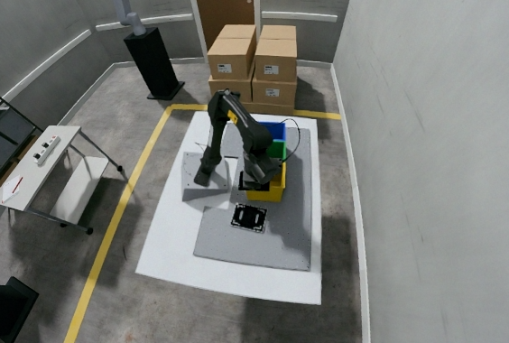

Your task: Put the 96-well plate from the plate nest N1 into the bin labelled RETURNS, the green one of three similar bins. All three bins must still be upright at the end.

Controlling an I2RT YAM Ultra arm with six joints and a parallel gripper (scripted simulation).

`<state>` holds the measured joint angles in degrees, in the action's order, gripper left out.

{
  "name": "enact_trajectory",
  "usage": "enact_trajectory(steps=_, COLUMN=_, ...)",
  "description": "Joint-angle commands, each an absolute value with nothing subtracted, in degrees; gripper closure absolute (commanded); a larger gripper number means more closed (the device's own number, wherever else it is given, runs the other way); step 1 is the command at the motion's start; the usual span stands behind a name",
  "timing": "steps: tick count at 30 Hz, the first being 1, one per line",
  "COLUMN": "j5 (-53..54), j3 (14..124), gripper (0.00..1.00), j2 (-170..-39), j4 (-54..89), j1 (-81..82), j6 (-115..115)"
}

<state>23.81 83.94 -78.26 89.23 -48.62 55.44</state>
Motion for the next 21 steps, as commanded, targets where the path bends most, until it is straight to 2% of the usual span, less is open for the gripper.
enact_trajectory(steps=1, j5=23.32, j3=83.78, gripper=1.00, j2=-75.70, j4=89.33, j1=-47.90, j6=52.21)
enact_trajectory(steps=21, j5=20.77, j3=81.41, gripper=1.00, j2=-68.62, j4=88.01, j1=-33.85, j6=37.39)
